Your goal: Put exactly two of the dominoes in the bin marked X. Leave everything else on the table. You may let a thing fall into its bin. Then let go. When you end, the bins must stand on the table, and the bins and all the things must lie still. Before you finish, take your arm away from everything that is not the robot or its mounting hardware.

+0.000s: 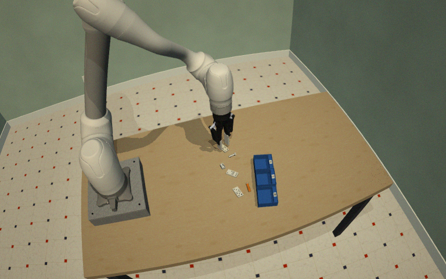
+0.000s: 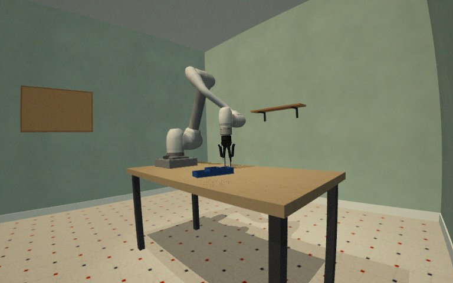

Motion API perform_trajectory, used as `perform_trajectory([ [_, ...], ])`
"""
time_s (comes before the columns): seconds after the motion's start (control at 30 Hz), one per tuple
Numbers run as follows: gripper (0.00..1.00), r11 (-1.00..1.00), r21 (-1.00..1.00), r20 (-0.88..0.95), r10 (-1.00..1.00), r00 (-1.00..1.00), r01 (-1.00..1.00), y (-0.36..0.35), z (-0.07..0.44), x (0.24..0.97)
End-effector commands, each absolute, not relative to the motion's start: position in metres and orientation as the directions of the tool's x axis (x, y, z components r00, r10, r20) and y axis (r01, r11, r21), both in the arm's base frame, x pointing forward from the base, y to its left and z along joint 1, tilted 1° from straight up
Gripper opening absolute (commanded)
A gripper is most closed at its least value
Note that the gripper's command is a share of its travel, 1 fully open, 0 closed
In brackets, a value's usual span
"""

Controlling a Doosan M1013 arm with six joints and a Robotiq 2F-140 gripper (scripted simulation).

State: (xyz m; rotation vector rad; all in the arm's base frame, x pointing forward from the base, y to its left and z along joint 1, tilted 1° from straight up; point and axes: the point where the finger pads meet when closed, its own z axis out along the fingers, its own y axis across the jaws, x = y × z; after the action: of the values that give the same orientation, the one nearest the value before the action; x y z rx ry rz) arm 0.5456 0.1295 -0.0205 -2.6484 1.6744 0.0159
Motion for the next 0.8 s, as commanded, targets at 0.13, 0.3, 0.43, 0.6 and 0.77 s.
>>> perform_trajectory([
  [0.13,0.25,-0.431,0.003,-0.014,-0.902,0.431,-0.902,0.1296,-0.0251,0.5414],
  [0.3,0.25,-0.431,0.003,-0.014,-0.902,0.431,-0.902,0.1296,-0.0251,0.5414],
  [0.43,0.25,-0.431,0.003,-0.014,-0.902,0.431,-0.902,0.1296,-0.0251,0.5414],
  [0.6,0.25,-0.431,0.003,-0.014,-0.902,0.431,-0.902,0.1296,-0.0251,0.5415],
  [0.77,0.25,-0.431,0.003,-0.014,-0.902,0.431,-0.902,0.1297,-0.0291,0.5415],
])
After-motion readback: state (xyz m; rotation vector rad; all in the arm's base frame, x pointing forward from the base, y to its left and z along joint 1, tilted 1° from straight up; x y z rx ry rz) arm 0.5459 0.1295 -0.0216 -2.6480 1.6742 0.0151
